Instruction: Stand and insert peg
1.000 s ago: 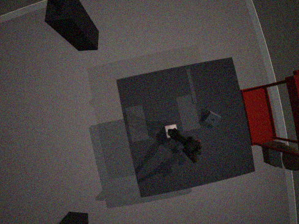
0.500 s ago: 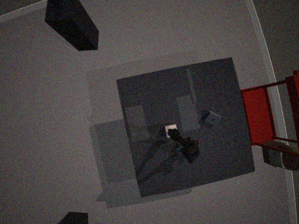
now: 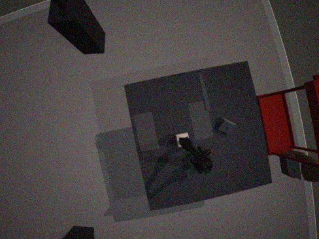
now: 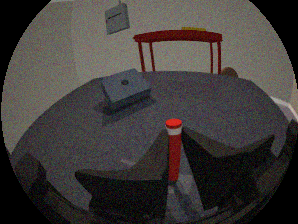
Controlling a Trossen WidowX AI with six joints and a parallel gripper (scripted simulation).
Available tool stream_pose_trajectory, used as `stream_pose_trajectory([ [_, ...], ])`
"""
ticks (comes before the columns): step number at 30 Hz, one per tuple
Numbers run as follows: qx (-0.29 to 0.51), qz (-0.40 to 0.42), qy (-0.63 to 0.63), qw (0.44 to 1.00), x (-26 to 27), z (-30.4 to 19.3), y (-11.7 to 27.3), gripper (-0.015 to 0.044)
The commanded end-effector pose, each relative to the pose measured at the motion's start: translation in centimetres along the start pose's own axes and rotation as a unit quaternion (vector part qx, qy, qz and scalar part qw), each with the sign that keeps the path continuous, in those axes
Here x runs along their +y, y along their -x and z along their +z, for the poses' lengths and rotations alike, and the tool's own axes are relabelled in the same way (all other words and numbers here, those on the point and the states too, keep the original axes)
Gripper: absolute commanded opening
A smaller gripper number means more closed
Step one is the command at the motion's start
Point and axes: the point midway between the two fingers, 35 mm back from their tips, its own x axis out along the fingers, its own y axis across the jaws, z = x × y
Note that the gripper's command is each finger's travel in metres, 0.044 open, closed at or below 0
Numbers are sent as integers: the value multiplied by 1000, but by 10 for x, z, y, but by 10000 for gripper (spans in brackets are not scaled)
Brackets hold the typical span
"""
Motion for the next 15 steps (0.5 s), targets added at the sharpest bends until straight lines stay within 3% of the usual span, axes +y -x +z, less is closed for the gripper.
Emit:
stream_pose_trajectory([
  [1, -19, -2, 1, 1000, -3, -2, 3, 49],
  [15, -11, -2, -2, 1000, -2, -3, 5, 49],
])
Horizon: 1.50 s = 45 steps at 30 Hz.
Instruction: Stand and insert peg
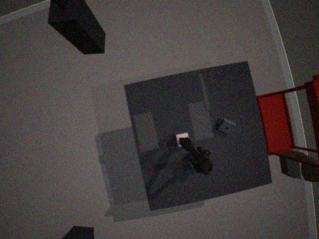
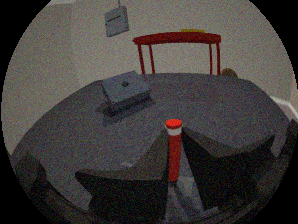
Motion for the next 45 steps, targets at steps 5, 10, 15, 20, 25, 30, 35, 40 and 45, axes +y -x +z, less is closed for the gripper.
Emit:
stream_pose_trajectory([
  [5, 0, 0, 1, 1000, 0, -2, 0, 49],
  [10, 0, -1, 5, 1000, -1, -3, -1, 49],
  [15, 0, -1, 8, 1000, -1, -4, -1, 49],
  [20, 0, -1, 9, 1000, -2, -4, 0, 49],
  [25, 0, -1, 9, 1000, -1, -4, 1, 49],
  [30, -1, -1, 9, 1000, 1, -5, 2, 49],
  [35, -1, 0, 10, 1000, 2, -6, 3, 49],
  [40, -2, 0, 12, 1000, 4, -6, 4, 49],
  [45, -3, 0, 14, 1000, 5, -7, 4, 49],
])
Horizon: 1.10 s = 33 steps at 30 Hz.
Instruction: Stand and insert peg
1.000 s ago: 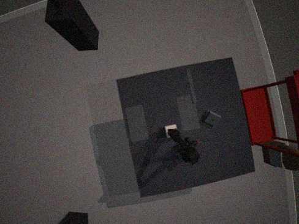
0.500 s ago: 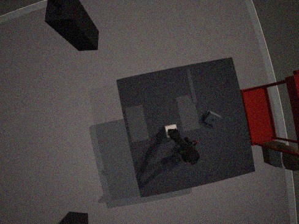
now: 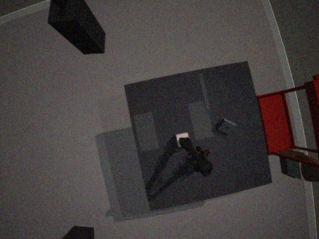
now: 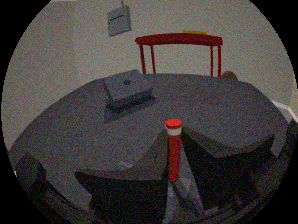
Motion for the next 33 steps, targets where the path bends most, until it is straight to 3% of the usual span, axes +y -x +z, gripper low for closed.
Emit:
stream_pose_trajectory([
  [1, 0, 0, 0, 1000, 0, -2, 1, 49],
  [33, -8, -2, 14, 1000, 5, -4, 6, 49],
])
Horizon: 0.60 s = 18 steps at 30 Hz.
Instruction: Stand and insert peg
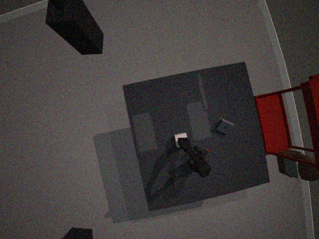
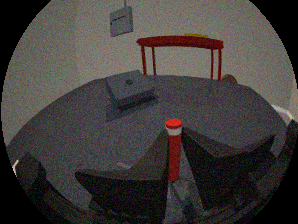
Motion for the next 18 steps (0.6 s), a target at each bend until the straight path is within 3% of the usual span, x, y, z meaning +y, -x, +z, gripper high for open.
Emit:
stream_pose_trajectory([
  [1, 0, 0, 0, 1000, 0, -2, 1, 49],
  [18, -4, -2, 6, 1000, 1, -3, 3, 49],
])
